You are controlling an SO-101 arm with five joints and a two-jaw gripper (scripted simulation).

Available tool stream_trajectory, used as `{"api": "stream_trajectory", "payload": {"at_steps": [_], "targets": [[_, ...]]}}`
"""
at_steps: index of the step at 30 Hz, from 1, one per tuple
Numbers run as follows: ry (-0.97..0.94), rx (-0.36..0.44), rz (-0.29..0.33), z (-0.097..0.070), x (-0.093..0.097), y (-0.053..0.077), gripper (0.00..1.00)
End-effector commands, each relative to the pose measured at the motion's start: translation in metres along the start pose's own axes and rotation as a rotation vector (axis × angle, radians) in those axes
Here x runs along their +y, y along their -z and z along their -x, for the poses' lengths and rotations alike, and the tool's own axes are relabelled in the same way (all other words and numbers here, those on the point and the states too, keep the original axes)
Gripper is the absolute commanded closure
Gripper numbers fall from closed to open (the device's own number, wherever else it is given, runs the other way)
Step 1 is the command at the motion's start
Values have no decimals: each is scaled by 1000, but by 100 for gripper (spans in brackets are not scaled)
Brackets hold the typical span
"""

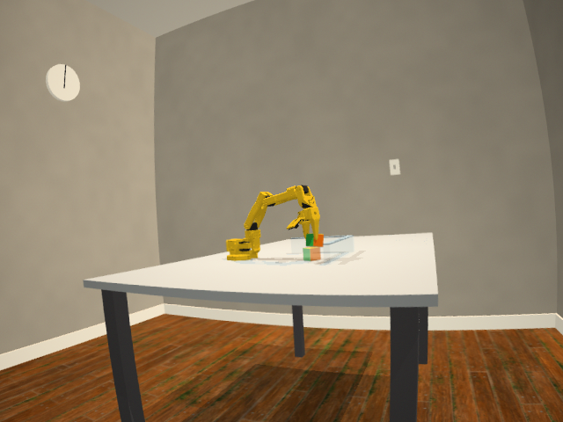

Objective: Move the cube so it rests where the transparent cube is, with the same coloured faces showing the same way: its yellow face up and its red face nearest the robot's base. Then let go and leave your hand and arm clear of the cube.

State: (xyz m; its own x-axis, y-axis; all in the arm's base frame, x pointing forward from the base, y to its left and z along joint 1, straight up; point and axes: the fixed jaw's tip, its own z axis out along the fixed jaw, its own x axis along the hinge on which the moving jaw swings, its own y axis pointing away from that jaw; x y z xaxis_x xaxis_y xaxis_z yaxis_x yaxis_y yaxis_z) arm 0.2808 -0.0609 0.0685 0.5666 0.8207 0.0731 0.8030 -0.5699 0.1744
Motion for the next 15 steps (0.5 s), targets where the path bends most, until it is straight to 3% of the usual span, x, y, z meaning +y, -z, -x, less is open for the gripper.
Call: {"api": "stream_trajectory", "payload": {"at_steps": [1,8,15], "targets": [[1,101,229,-12,28,51,78],[1,91,207,-10,25,48,78],[1,48,118,-2,14,35,78]]}}
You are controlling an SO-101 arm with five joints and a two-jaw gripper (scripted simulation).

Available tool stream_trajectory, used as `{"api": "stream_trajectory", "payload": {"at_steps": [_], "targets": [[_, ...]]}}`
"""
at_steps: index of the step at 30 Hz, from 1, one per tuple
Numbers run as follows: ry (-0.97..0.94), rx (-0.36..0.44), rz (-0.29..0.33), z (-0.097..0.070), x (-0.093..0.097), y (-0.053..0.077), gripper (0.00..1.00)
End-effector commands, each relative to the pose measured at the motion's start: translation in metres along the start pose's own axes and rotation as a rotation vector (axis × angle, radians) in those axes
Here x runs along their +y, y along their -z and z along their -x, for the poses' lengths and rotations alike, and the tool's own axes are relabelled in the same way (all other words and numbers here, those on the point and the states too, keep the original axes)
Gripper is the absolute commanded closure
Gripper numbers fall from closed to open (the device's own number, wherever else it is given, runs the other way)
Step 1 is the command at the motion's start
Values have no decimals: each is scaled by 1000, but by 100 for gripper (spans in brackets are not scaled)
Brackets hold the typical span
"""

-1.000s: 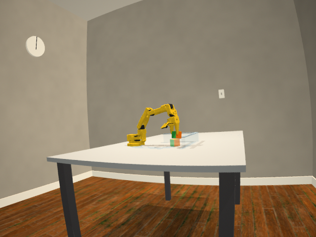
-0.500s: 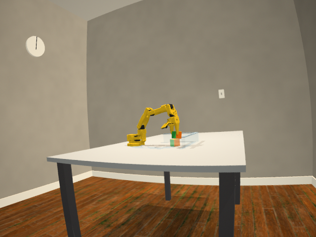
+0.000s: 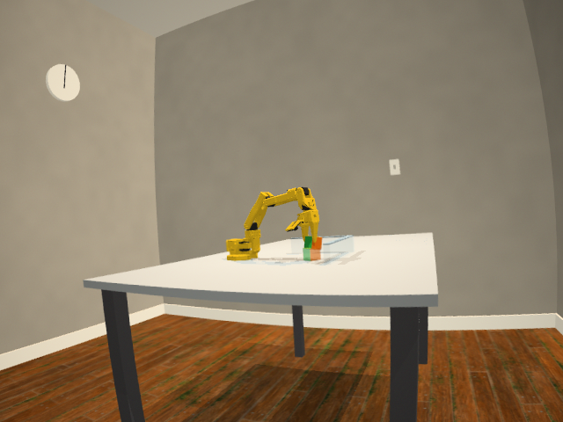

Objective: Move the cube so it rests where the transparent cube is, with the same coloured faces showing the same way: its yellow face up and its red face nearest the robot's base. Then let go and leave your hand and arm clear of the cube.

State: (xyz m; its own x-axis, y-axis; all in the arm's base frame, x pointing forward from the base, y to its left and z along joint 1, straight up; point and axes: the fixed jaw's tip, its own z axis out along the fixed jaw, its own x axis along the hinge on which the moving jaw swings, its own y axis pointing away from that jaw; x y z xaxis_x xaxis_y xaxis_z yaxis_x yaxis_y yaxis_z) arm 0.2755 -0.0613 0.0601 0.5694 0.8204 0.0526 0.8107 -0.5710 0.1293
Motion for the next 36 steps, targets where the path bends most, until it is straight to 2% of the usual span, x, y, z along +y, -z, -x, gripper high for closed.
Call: {"api": "stream_trajectory", "payload": {"at_steps": [1,13,36], "targets": [[0,62,148,-3,15,40,78],[0,54,141,1,16,27,78],[0,54,141,1,17,18,78]]}}
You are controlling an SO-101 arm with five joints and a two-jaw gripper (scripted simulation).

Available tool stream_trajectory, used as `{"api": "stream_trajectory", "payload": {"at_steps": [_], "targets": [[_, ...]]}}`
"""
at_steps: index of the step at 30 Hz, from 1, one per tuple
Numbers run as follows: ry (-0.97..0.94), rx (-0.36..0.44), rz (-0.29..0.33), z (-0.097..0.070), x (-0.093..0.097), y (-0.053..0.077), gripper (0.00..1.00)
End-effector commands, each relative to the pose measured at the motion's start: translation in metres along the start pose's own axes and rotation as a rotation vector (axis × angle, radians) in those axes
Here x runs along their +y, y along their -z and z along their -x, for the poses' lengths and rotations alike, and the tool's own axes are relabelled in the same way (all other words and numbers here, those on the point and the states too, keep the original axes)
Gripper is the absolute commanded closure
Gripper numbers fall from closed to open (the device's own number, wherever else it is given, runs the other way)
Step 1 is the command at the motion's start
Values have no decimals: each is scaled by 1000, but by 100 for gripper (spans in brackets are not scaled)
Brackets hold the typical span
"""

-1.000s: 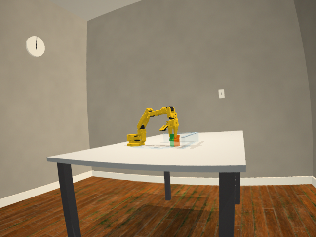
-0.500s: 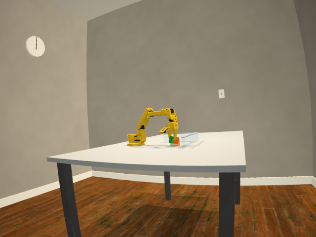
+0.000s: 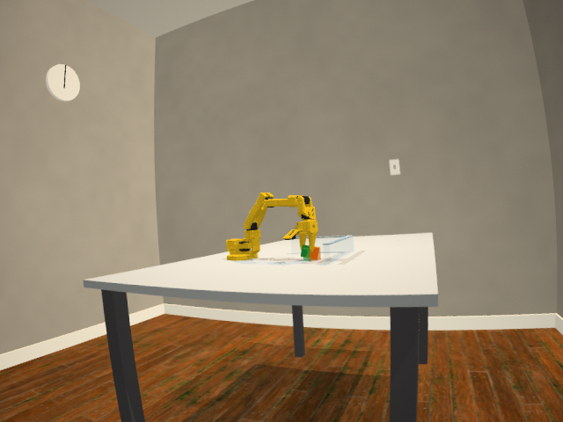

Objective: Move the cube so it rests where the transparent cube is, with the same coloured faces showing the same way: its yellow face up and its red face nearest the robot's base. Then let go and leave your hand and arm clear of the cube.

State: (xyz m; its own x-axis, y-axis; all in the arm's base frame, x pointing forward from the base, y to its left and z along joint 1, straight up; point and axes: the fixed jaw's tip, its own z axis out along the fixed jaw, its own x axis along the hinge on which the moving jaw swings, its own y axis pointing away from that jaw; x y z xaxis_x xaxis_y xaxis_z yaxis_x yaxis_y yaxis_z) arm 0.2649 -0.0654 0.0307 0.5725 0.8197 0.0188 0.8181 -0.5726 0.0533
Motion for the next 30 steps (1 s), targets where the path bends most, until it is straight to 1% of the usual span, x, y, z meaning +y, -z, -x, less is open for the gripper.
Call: {"api": "stream_trajectory", "payload": {"at_steps": [1,23,30], "targets": [[0,88,217,-8,24,48,78],[0,88,217,-8,24,48,75],[0,88,217,-8,24,48,72]]}}
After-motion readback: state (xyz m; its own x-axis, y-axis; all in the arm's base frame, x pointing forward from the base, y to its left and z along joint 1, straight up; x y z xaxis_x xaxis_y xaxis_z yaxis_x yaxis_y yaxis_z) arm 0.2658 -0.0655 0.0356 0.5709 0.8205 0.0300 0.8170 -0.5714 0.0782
